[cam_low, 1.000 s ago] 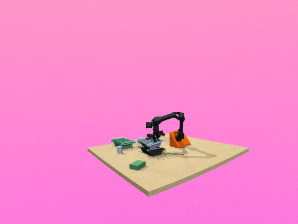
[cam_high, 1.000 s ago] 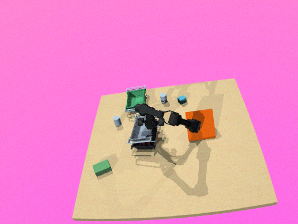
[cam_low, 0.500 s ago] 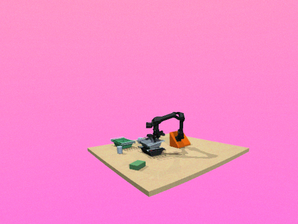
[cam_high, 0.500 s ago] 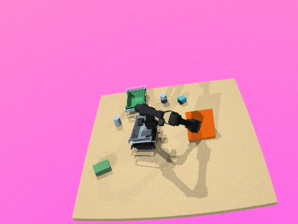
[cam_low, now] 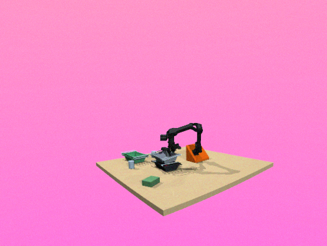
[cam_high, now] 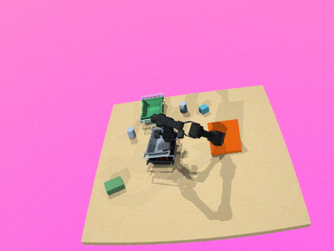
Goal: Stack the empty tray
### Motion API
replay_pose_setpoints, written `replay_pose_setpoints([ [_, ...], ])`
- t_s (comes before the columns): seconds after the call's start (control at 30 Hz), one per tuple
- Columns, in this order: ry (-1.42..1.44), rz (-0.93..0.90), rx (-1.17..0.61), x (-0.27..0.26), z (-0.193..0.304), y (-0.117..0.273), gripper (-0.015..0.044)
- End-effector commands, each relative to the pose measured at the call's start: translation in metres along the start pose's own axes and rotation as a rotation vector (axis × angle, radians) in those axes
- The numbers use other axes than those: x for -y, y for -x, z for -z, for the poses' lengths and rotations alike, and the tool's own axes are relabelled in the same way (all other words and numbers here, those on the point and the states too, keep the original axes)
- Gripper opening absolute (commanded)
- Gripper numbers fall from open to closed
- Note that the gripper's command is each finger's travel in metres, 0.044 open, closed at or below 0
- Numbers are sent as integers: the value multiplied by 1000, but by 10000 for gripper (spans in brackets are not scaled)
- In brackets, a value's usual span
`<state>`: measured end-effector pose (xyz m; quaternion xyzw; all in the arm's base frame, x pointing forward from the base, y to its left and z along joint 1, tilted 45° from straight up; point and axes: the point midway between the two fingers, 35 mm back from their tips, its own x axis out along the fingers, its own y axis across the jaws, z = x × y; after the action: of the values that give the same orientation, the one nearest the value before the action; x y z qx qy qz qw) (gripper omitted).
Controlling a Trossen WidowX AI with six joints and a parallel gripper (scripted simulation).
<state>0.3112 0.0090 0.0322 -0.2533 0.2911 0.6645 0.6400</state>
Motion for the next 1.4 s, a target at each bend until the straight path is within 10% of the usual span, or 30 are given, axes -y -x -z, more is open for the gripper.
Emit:
replay_pose_setpoints([
  [0.0,12,-32,1,-5,-5,-8,0],
  [1.37,12,-32,2,-8,-7,-16,0],
])
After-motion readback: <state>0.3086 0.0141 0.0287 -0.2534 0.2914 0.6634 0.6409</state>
